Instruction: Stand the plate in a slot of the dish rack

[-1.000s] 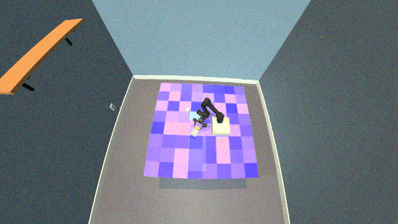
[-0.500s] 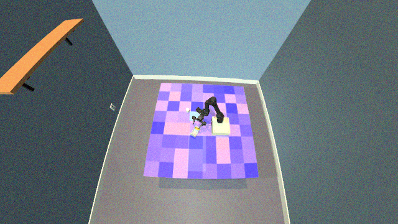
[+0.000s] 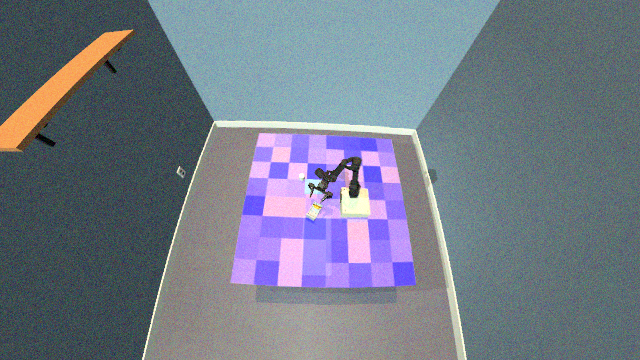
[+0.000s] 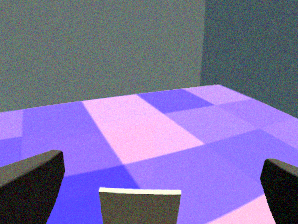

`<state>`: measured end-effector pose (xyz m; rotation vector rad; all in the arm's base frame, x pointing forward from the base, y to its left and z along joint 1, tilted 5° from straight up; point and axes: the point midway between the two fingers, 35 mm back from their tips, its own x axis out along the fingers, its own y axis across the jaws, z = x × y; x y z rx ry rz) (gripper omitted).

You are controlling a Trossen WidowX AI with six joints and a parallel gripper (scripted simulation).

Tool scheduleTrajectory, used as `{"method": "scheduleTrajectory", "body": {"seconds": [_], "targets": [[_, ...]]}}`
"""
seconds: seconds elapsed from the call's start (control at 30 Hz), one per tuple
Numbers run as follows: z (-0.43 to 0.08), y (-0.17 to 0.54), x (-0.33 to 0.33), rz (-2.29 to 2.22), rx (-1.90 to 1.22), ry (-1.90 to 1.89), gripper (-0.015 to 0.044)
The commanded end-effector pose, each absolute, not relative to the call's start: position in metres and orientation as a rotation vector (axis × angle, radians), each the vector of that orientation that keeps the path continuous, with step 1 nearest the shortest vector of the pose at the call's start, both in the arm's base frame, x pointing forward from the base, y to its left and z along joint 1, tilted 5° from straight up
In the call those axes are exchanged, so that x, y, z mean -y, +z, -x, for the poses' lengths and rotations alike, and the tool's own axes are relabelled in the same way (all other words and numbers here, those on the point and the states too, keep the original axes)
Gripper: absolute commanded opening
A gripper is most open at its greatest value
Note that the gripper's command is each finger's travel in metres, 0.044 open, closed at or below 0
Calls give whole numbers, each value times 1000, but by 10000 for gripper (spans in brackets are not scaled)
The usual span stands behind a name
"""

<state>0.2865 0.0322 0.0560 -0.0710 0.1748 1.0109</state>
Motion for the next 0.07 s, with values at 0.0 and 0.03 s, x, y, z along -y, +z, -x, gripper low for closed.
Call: {"method": "scheduleTrajectory", "body": {"seconds": [0.0, 0.03], "targets": [[-297, 56, -28, 46, -260, 973, 400], [-300, 56, -26, 36, -290, 959, 400]]}}
